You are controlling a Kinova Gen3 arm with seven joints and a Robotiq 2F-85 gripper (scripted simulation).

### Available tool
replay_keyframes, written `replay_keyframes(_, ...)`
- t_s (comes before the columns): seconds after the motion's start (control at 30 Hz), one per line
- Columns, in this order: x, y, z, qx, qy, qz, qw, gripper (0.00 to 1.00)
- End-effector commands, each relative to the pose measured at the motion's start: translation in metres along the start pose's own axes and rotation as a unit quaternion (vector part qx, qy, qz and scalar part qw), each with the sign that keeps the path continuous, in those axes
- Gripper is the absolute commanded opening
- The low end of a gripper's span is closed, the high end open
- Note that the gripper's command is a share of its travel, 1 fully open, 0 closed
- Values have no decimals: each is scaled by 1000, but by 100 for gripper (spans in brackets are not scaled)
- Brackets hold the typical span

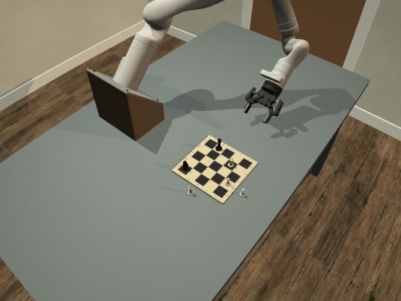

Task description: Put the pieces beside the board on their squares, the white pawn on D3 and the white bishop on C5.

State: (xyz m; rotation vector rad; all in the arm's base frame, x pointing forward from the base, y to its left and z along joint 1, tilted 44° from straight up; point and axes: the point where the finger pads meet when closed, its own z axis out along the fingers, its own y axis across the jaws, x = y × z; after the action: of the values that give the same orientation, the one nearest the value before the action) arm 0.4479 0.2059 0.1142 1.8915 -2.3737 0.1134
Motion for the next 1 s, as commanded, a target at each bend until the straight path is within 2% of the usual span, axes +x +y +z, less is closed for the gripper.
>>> replay_keyframes(0.0,-1,1,0,0,0,-1,1000,100)
replay_keyframes(0.97,-14,7,4,1,2,-42,999,100)
